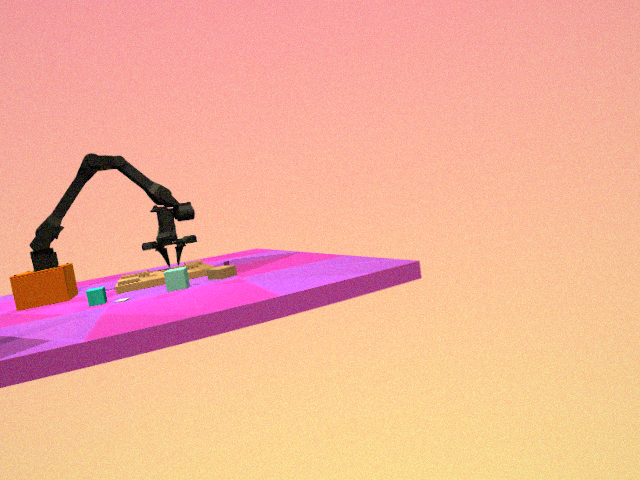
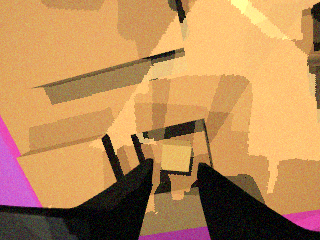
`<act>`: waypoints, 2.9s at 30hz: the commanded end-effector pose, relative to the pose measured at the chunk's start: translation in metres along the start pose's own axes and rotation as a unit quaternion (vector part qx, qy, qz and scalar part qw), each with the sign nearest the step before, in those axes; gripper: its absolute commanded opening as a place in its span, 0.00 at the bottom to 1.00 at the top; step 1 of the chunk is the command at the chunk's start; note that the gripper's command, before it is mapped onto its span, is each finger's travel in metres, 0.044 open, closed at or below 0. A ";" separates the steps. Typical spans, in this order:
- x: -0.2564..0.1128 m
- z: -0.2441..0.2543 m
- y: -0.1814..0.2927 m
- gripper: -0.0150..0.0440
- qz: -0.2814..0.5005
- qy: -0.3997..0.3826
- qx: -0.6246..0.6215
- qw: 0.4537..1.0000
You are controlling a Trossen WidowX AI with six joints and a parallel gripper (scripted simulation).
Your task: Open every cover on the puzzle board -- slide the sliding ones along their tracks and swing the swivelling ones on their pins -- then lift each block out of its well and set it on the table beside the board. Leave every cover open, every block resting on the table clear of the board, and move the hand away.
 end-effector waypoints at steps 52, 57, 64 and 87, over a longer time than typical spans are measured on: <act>-0.012 0.000 0.000 0.39 0.000 -0.001 0.001 1.000; -0.018 0.000 0.000 0.39 0.000 -0.001 0.001 1.000; -0.028 0.000 0.000 0.39 0.000 -0.001 0.001 1.000; -0.079 0.000 0.000 0.39 0.000 -0.001 0.001 1.000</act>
Point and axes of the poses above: the point midway between the two fingers, 35 mm back from their tips, its own x axis out along the fingers, its own z axis across the jaws, y = z × x, the point moved 5 cm from there along -x, back along the fingers, and after that the axes turned 8 degrees about -x, right-handed, at the moved point
